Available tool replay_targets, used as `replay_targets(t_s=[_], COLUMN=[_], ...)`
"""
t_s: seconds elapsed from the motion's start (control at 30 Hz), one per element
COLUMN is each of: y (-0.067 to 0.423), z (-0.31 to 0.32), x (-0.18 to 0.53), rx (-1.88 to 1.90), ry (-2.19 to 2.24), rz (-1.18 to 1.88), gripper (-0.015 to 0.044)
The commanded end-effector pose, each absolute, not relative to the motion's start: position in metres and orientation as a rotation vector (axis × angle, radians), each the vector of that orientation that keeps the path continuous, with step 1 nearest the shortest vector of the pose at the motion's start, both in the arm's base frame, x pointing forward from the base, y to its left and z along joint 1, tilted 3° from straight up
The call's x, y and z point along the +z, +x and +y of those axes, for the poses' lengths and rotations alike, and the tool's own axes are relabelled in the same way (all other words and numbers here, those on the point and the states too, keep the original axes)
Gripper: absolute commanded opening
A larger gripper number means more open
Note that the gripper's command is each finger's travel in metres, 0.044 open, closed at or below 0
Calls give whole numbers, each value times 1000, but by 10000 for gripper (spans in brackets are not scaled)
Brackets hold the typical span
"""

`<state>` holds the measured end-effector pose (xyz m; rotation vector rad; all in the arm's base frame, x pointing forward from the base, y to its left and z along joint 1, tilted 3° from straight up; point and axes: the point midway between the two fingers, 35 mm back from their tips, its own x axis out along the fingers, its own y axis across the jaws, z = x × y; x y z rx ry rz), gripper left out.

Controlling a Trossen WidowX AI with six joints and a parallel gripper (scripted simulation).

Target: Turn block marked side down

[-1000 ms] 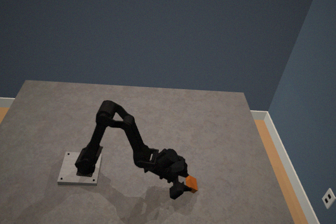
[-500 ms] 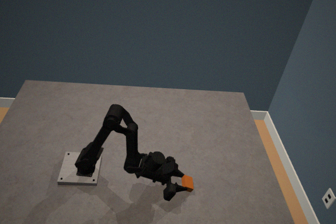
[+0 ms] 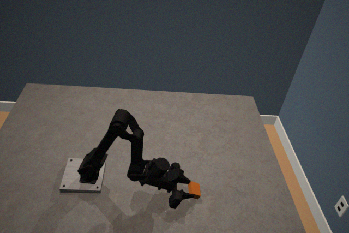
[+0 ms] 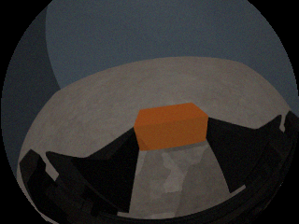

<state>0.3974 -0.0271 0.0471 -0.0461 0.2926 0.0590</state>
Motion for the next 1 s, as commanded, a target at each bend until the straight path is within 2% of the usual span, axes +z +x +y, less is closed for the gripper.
replay_targets(t_s=[0.0,0.03,0.6,0.97], y=[397,397,397,397], z=[-26,-26,-26,-26], x=[47,47,47,47], rx=[63,63,63,63], ry=[-40,-40,-40,-40], rz=[292,292,292,292], gripper=[0,0,440,440])
